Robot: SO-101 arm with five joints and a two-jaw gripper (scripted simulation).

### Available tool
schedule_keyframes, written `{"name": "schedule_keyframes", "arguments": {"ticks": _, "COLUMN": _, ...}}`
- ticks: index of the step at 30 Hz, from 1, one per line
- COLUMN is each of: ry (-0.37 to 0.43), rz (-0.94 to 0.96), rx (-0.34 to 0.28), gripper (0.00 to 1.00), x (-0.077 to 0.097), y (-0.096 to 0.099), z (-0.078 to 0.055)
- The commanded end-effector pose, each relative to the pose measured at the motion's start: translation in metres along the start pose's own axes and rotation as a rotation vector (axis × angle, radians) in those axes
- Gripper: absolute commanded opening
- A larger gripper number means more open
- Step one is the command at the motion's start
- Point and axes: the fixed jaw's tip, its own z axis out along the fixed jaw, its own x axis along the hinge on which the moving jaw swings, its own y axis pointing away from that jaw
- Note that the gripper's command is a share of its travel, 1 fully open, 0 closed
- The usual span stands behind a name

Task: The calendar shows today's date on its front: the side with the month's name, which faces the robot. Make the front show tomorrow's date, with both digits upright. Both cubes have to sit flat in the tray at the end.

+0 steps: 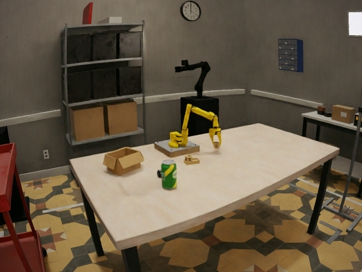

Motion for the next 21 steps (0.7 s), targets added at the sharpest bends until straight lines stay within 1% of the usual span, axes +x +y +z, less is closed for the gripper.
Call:
{"name": "schedule_keyframes", "arguments": {"ticks": 1, "ry": 0.001, "rz": -0.017, "rx": -0.014, "gripper": 0.0, "x": -0.0011, "y": 0.0029, "z": 0.004}}
{"name": "schedule_keyframes", "arguments": {"ticks": 7, "ry": 0.001, "rz": -0.017, "rx": -0.014, "gripper": 0.0, "x": -0.0011, "y": 0.0029, "z": 0.0047}}
{"name": "schedule_keyframes", "arguments": {"ticks": 15, "ry": 0.001, "rz": -0.017, "rx": -0.014, "gripper": 0.0, "x": -0.001, "y": 0.003, "z": 0.0097}}
{"name": "schedule_keyframes", "arguments": {"ticks": 21, "ry": 0.001, "rz": -0.017, "rx": -0.014, "gripper": 0.0, "x": -0.001, "y": 0.0031, "z": 0.01}}
